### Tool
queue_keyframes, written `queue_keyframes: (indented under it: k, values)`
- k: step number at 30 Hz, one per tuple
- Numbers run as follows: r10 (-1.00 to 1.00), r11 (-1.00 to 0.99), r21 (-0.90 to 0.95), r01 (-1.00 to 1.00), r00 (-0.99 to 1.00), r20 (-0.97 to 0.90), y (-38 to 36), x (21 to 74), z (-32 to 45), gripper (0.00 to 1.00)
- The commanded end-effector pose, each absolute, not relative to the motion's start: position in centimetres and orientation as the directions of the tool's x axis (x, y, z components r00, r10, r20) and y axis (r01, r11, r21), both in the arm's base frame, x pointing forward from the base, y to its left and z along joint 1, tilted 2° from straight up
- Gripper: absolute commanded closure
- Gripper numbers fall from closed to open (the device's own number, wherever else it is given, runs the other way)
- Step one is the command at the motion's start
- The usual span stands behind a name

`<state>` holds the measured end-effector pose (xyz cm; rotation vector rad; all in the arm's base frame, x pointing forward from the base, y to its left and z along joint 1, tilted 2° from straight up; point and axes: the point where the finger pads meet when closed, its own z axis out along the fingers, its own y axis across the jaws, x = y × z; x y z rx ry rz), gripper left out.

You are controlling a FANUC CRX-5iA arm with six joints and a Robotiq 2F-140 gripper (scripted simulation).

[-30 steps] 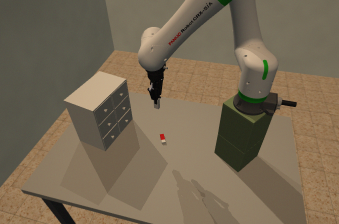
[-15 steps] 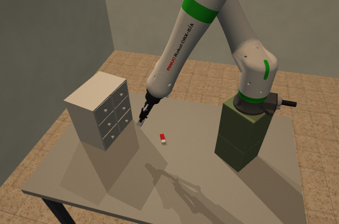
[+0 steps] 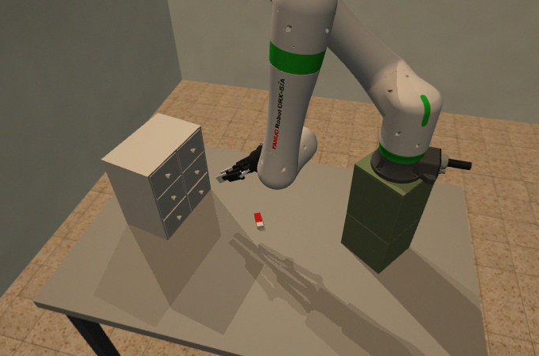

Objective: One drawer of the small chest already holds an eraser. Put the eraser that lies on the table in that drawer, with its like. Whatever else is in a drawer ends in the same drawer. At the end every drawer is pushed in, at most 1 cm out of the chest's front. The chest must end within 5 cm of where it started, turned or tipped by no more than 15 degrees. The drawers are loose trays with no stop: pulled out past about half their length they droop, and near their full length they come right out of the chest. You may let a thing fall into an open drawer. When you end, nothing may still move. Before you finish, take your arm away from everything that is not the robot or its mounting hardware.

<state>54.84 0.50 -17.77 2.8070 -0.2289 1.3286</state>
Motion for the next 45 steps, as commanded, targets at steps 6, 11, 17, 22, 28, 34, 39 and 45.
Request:
queue_keyframes:
  k: [6, 11, 17, 22, 28, 34, 39, 45]
  values:
    - [-0.115, -0.989, -0.031, -0.144, 0.623, 0.774, 0.4, 54.7, -17.9, 0.80]
    - [-0.115, -0.989, -0.031, -0.144, 0.623, 0.774, 0.4, 54.7, -17.9, 0.80]
    - [-0.115, -0.989, -0.031, -0.144, 0.623, 0.774, 0.4, 54.7, -17.9, 0.80]
    - [-0.115, -0.989, -0.031, -0.144, 0.623, 0.774, 0.4, 54.8, -17.9, 0.80]
    - [-0.114, -0.989, -0.029, -0.145, 0.623, 0.774, 0.3, 55.4, -18.0, 0.80]
    - [-0.114, -0.989, -0.029, -0.145, 0.623, 0.774, 0.2, 56.4, -18.3, 0.80]
    - [-0.114, -0.989, -0.029, -0.145, 0.623, 0.774, -0.1, 58.1, -18.8, 0.80]
    - [-0.114, -0.989, -0.029, -0.145, 0.623, 0.774, -0.3, 60.0, -19.3, 0.80]
